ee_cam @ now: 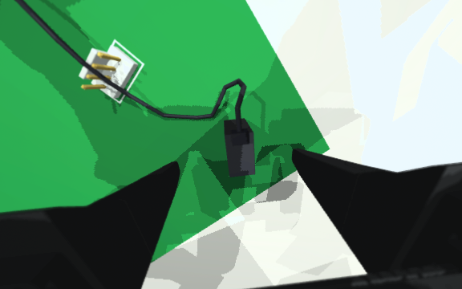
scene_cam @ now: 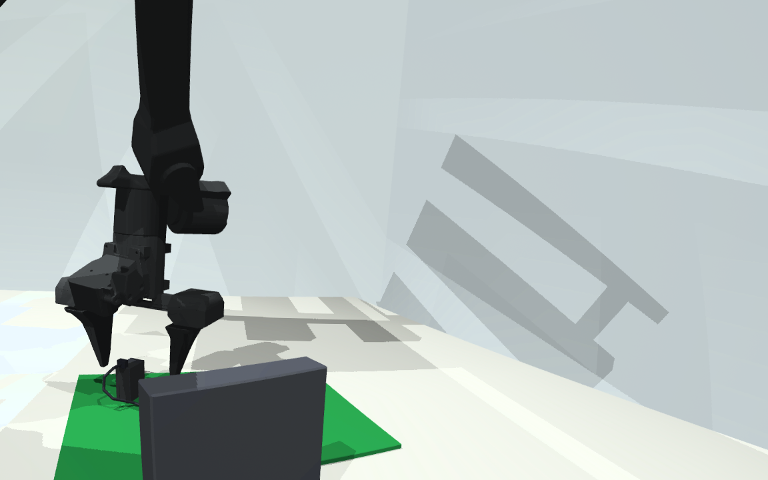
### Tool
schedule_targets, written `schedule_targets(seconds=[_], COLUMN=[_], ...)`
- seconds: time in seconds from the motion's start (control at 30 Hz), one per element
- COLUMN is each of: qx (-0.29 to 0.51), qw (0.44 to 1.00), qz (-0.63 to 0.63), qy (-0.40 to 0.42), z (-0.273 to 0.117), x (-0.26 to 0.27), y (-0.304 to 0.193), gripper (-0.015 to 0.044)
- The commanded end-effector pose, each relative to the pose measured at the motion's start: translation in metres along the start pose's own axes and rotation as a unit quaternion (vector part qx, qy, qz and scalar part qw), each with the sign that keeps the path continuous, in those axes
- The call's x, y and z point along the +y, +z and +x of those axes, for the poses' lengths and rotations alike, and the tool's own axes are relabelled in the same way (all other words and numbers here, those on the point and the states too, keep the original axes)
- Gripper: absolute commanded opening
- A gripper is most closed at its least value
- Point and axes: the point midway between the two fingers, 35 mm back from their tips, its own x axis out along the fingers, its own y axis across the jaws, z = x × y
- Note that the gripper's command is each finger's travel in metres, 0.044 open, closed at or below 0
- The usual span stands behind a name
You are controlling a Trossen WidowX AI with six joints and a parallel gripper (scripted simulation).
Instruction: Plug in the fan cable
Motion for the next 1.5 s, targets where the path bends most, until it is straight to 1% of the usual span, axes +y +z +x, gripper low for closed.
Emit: schedule_targets(seconds=[0.0, 0.37, 0.93, 1.07, 1.2, 1.4, 1.47], qx=[-0.006, -0.006, -0.003, -0.003, -0.005, -0.005, -0.005], qw=[1.0, 1.0, 1.0, 1.0, 1.0, 1.0, 1.0], qz=[-0.005, -0.005, -0.001, -0.001, -0.004, -0.007, -0.03], qy=[-0.001, -0.001, -0.001, -0.001, -0.002, -0.002, -0.002], z=[0.01, 0.014, 0.012, 0.009, -0.036, -0.038, -0.038], x=[-0.003, -0.003, -0.002, -0.002, -0.002, -0.002, 0.0], y=[0.004, 0.004, 0.002, 0.002, 0.001, 0.001, 0.002], gripper=[0.044, 0.044, 0.0, 0.0, 0.0, 0.0, 0.0])
